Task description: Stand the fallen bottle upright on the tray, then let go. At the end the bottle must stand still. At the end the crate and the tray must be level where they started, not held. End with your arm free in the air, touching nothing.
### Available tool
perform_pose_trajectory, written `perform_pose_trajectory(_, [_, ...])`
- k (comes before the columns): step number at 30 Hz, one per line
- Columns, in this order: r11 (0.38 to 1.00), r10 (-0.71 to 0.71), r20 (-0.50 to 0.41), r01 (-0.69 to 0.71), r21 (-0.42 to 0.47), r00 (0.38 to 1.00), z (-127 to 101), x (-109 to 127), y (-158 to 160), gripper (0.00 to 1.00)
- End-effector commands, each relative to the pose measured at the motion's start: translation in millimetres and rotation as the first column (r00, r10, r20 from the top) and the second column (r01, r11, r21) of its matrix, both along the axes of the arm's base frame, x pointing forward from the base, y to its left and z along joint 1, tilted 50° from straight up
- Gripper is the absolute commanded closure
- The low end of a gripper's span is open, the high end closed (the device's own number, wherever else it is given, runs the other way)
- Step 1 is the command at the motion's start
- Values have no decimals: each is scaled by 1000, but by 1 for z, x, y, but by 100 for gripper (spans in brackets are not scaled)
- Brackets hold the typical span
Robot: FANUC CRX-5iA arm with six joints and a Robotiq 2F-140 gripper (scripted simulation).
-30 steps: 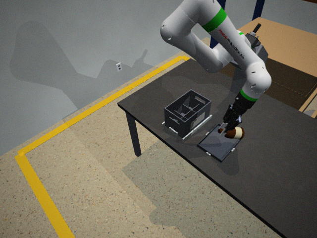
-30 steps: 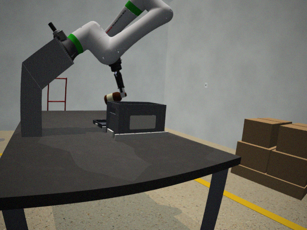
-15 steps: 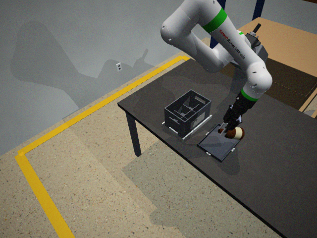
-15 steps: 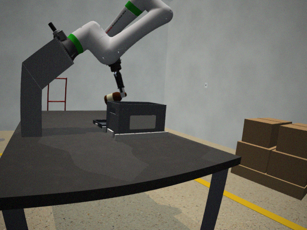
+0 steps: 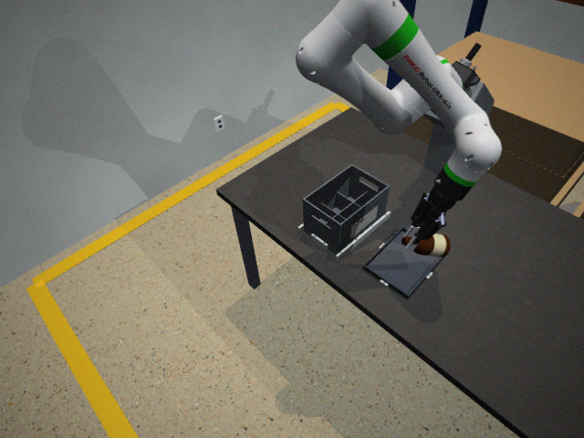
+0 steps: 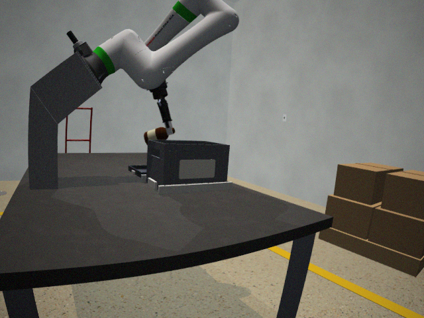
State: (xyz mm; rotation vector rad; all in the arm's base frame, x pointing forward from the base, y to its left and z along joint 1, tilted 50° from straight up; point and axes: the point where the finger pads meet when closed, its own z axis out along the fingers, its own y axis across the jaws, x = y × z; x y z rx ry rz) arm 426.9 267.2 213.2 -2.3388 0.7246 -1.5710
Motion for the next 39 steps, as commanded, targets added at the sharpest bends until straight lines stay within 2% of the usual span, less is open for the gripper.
perform_pose_trajectory(1, [1000,0,0,0,0,1000,0,0,0,100])
perform_pose_trajectory(22, [1000,-4,5,4,-2,1000,0,0,0,100])
perform_pose_trajectory(39, [998,-47,73,49,-26,996,-2,0,-1,100])
